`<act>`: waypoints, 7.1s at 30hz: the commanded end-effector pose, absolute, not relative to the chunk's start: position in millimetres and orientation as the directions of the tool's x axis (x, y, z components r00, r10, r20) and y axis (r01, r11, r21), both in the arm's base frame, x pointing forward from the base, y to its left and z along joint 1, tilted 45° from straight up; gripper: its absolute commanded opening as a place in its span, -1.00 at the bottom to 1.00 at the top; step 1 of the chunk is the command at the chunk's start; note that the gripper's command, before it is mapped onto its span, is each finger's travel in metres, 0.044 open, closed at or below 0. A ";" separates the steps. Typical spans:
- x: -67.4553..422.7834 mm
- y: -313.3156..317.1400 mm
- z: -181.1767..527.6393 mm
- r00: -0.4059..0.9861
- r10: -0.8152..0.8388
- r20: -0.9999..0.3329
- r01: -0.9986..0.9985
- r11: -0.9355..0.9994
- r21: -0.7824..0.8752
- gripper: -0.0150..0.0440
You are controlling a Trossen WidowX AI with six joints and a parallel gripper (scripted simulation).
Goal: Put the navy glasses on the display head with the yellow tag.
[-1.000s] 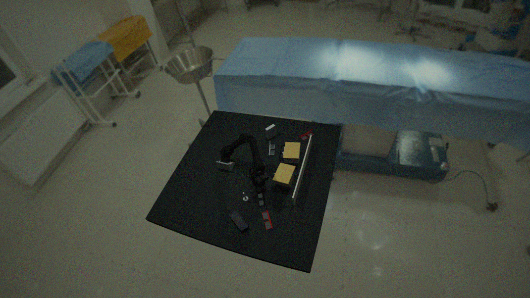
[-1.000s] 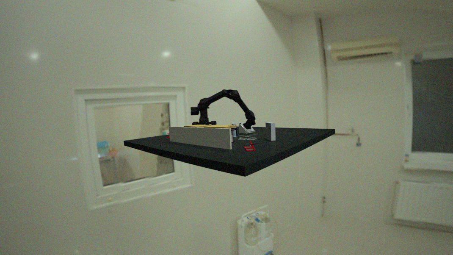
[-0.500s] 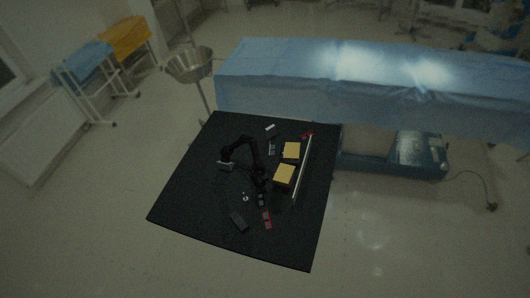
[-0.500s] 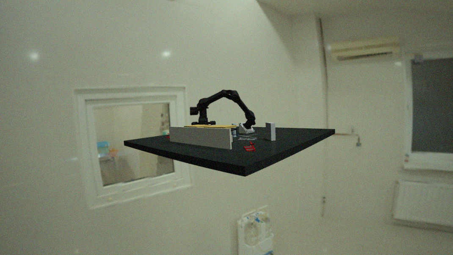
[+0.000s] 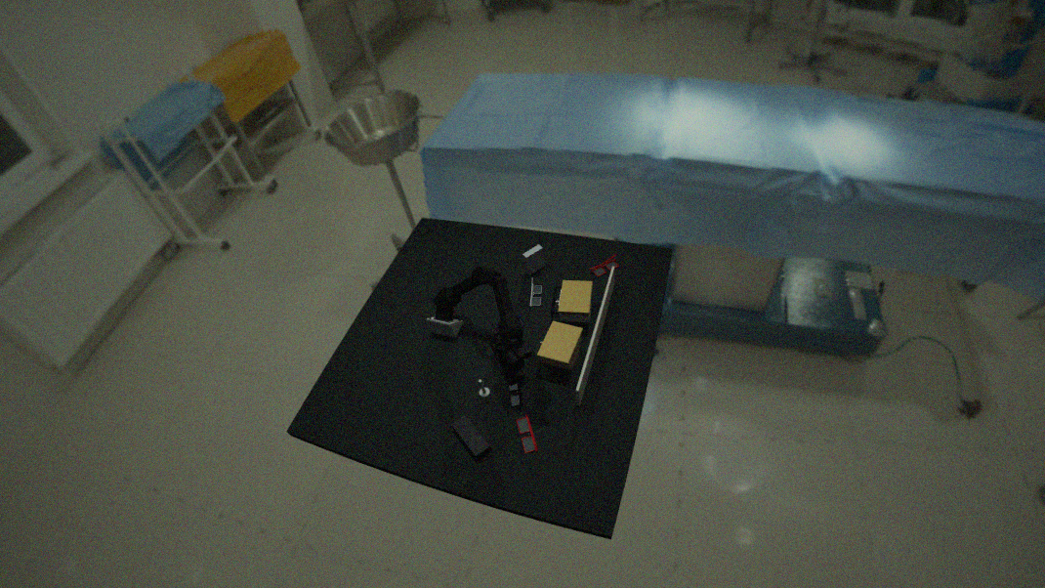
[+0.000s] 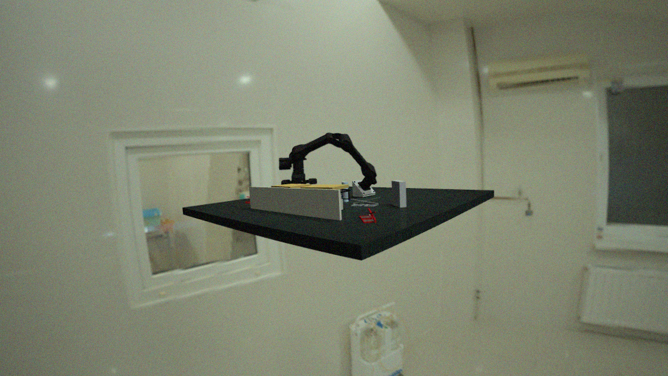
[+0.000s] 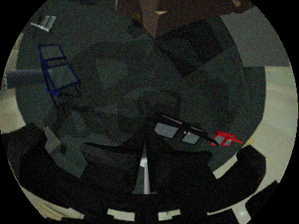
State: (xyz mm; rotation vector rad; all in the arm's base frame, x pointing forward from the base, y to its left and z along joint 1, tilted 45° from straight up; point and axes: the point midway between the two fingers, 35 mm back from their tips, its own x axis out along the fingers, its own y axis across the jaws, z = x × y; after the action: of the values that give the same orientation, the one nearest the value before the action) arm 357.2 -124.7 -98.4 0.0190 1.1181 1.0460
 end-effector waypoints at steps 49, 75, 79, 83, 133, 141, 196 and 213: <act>370.7 -135.6 -108.3 0.042 0.692 -0.720 -0.673 0.552 0.492 -0.49; 355.6 -150.0 -72.6 0.041 0.691 -0.721 -0.672 0.553 0.492 -0.49; 340.2 -154.9 -46.5 0.040 0.692 -0.721 -0.672 0.553 0.493 -0.49; 344.8 -156.2 -50.7 0.051 0.691 -0.721 -0.668 0.560 0.490 -0.31; 293.1 -45.8 50.1 0.037 0.697 -0.716 0.998 -0.062 -0.010 0.19; 293.1 -45.8 50.1 0.037 0.697 -0.716 0.998 -0.062 -0.010 0.19; 301.0 -3.5 8.1 0.037 0.699 -0.714 0.998 -0.062 -0.009 -0.08; 299.4 -3.6 7.4 0.034 0.697 -0.716 0.998 -0.057 -0.009 -0.36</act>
State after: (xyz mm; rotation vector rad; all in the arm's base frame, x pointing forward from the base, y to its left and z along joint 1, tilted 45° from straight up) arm 299.3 -3.5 7.4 1.8076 1.7135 -0.7717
